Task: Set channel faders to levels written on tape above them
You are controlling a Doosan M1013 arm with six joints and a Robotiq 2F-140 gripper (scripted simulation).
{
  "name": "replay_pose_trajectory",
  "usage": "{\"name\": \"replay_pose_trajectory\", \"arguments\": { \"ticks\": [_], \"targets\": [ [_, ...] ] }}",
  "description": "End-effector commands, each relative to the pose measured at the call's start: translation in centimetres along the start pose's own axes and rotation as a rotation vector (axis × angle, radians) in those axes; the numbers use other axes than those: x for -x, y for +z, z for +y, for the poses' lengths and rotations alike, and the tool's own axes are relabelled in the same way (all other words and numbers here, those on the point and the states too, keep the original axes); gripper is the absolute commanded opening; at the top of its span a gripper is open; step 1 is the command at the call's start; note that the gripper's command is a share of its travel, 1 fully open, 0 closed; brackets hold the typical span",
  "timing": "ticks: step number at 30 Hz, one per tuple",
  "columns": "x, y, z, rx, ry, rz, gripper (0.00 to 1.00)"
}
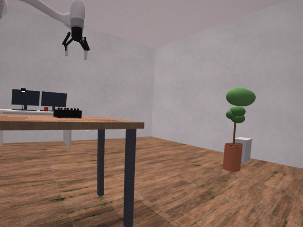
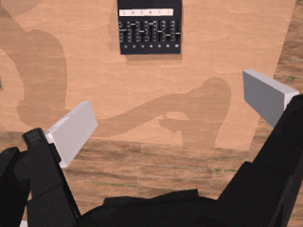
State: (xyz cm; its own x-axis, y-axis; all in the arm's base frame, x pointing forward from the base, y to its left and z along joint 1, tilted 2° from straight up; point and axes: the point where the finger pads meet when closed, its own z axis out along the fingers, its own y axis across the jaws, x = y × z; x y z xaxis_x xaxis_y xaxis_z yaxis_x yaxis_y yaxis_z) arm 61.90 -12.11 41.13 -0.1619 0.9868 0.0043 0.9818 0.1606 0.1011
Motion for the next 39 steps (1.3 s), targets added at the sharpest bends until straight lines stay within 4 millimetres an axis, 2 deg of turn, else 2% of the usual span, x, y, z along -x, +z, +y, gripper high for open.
{"name": "replay_pose_trajectory", "arguments": {
  "ticks": [1,21,25,30,36,38,39],
  "targets": [
    [0.0,0.0,0.0,0.0,0.0,0.0,1.0],
    [0.0,0.0,0.0,0.0,0.0,0.0,1.0],
    [-0.1,0.5,0.1,-0.002,0.041,0.001,1.0],
    [-0.9,3.2,0.3,-0.011,0.255,0.003,1.0],
    [-2.7,9.3,0.3,-0.032,0.659,0.004,1.0],
    [-2.7,9.3,0.3,-0.032,0.659,0.004,1.0],
    [-3.1,10.5,0.3,-0.04,0.826,-0.001,1.0]
  ]
}}
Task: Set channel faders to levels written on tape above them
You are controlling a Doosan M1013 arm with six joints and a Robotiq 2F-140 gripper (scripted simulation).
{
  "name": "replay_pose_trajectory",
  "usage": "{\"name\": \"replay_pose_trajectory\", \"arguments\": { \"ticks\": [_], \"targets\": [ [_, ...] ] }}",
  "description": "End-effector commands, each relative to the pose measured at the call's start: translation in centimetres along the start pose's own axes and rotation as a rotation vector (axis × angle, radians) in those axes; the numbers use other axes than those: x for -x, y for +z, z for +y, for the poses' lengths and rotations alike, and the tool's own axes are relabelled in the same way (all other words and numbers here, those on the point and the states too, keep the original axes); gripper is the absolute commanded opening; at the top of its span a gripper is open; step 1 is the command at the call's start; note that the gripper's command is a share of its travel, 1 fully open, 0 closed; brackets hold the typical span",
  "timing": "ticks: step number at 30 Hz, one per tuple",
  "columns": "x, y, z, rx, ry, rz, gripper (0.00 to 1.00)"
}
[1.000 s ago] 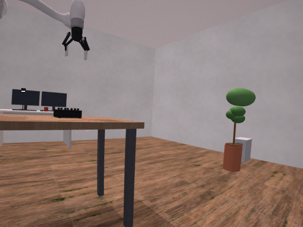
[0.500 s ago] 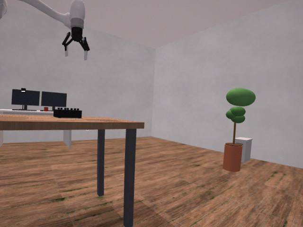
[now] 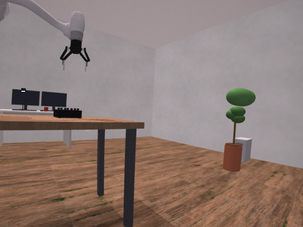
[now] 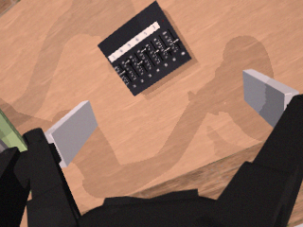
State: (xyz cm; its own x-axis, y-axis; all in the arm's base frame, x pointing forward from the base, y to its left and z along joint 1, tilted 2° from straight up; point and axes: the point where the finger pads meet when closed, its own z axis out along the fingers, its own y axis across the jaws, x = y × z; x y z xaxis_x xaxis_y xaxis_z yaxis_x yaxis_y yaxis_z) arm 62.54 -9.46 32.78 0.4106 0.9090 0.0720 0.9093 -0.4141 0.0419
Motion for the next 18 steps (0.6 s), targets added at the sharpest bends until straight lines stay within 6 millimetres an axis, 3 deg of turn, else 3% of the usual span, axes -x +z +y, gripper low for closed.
{"name": "replay_pose_trajectory", "arguments": {
  "ticks": [1,6,10,14,16,17,18],
  "targets": [
    [-0.8,3.3,-0.5,0.001,0.279,-0.018,1.0],
    [-2.1,8.9,-2.0,-0.013,0.558,-0.019,1.0],
    [-2.7,12.2,-3.2,-0.023,0.79,-0.025,1.0],
    [-3.0,14.0,-3.9,-0.027,1.024,-0.035,1.0],
    [-3.0,14.0,-3.9,-0.027,1.024,-0.035,1.0],
    [-3.0,14.2,-4.0,-0.021,1.19,-0.049,1.0],
    [-3.1,14.4,-4.1,-0.019,1.232,-0.053,1.0]
  ]
}}
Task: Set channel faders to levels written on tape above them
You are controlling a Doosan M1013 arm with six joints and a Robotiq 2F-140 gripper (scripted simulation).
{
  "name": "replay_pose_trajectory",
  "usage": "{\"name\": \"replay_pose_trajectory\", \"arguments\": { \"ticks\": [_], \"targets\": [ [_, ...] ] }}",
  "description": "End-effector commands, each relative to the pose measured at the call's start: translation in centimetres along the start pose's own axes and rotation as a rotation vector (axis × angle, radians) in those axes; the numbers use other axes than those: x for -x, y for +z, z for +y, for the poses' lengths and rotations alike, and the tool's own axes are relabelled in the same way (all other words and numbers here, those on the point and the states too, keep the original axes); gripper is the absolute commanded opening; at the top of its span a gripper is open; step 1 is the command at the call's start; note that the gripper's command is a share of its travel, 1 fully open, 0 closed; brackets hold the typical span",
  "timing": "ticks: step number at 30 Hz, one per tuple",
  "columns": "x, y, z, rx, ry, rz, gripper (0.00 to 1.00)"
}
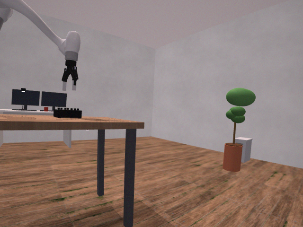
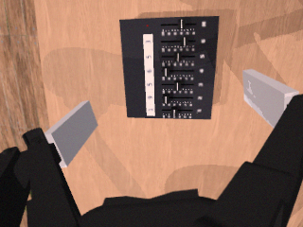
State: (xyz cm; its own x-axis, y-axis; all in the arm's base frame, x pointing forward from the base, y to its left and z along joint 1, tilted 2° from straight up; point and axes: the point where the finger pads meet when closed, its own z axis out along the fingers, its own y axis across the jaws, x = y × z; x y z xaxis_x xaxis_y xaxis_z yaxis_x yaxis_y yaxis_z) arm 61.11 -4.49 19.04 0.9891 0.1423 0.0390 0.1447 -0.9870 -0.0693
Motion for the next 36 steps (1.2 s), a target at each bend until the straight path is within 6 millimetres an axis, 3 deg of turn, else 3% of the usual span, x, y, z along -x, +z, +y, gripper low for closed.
{"name": "replay_pose_trajectory", "arguments": {
  "ticks": [1,19,30,32,33,36],
  "targets": [
    [0.1,0.6,-0.2,0.041,0.276,-0.016,1.0],
    [0.3,0.9,-0.3,0.043,0.362,-0.016,1.0],
    [4.0,5.0,-1.8,0.036,1.065,-0.002,1.0],
    [4.0,5.0,-1.8,0.036,1.065,-0.002,1.0],
    [4.4,5.4,-2.0,0.037,1.238,0.001,1.0],
    [5.3,6.3,-2.3,0.031,1.386,0.003,1.0]
  ]
}}
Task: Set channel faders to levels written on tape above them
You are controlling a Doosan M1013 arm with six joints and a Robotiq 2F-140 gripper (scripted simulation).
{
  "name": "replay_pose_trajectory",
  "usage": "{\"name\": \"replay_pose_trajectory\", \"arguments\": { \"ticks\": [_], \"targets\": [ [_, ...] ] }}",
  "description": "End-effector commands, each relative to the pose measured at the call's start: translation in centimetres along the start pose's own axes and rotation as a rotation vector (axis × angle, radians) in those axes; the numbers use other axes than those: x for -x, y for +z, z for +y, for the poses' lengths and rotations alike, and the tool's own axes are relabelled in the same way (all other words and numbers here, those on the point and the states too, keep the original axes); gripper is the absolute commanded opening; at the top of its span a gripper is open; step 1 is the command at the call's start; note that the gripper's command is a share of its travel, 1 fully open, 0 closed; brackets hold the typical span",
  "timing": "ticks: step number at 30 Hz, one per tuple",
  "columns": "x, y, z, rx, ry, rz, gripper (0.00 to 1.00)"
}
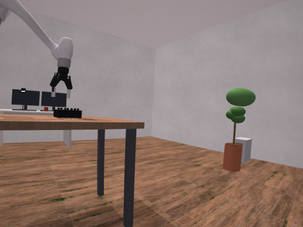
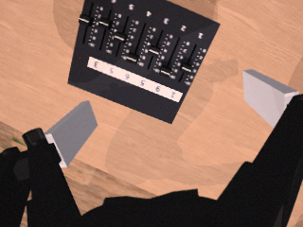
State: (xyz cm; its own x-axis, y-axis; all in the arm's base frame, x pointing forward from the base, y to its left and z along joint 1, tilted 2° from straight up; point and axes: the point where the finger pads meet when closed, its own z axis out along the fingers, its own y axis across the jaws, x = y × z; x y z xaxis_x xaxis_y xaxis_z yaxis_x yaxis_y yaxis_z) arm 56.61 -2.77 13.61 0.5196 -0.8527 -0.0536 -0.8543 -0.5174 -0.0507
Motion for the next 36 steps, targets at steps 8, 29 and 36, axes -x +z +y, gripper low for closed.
{"name": "replay_pose_trajectory", "arguments": {
  "ticks": [8,29,36],
  "targets": [
    [1.24,1.66,1.26,0.012,0.59,0.039,0.0],
    [1.24,1.66,1.26,0.012,0.59,0.039,0.0],
    [1.24,1.66,1.26,0.012,0.59,0.039,0.0]
  ]
}}
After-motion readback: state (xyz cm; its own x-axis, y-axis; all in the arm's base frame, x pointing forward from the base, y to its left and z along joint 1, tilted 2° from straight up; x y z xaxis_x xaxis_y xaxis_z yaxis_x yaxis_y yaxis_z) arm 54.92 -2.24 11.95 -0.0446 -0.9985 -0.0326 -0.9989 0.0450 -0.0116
